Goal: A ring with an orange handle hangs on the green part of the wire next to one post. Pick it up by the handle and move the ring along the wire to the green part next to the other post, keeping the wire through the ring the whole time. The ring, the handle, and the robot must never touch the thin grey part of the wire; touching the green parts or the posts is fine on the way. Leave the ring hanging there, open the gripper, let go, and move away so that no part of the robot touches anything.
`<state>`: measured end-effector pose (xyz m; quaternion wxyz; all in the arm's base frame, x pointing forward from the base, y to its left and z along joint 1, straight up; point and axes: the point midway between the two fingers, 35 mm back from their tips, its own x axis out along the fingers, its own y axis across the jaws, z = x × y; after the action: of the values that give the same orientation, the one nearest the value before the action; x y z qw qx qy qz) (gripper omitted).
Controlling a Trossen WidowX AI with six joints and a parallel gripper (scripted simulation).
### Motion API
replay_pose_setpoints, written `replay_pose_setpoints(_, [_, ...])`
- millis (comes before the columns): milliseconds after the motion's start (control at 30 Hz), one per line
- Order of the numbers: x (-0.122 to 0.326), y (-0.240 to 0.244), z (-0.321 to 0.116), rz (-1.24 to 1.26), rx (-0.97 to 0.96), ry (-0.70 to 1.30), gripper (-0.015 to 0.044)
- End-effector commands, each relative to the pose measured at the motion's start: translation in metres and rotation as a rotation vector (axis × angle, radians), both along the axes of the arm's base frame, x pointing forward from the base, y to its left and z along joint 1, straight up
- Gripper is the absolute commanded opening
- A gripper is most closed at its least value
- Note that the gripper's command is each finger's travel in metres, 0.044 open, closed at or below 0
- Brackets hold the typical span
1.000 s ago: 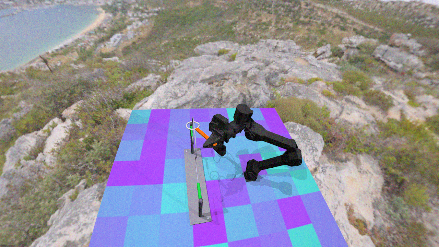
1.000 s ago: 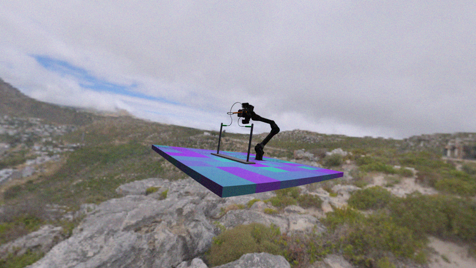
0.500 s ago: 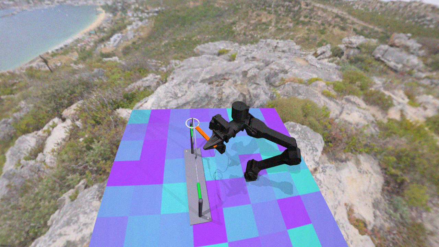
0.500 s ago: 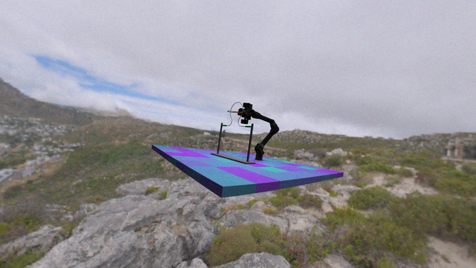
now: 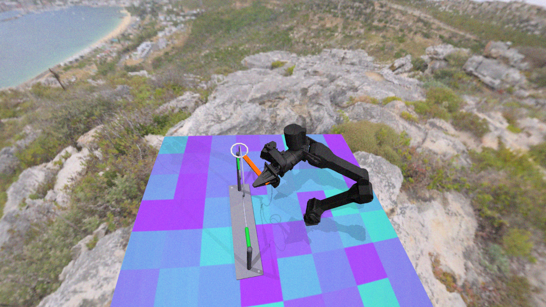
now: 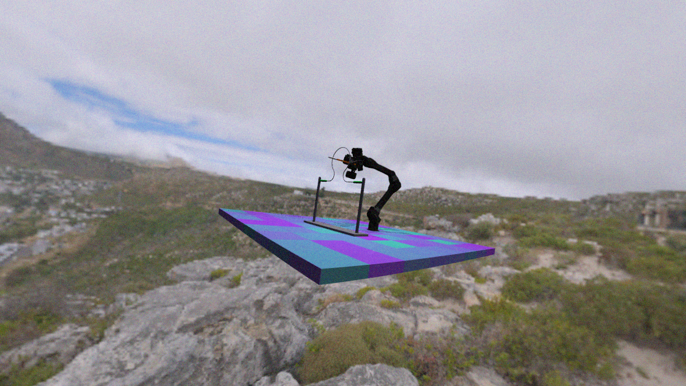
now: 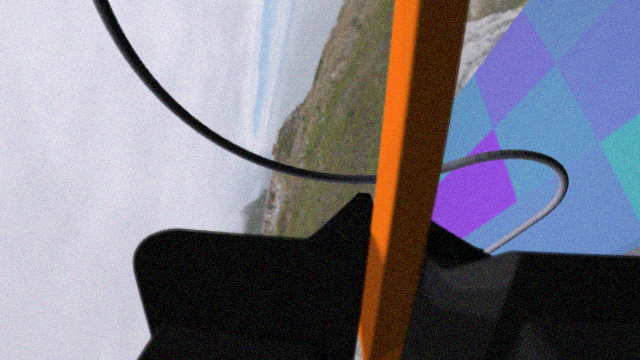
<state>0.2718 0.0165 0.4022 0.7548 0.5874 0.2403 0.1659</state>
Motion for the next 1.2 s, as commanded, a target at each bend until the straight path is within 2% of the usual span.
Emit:
replay_pose_setpoints(0, [0.001,-0.001,-0.002,-0.004,-0.065,-0.002,-0.015])
replay_pose_setpoints(1167, [0.002,-0.009,-0.016,-0.028,-0.536,-0.008,-0.015])
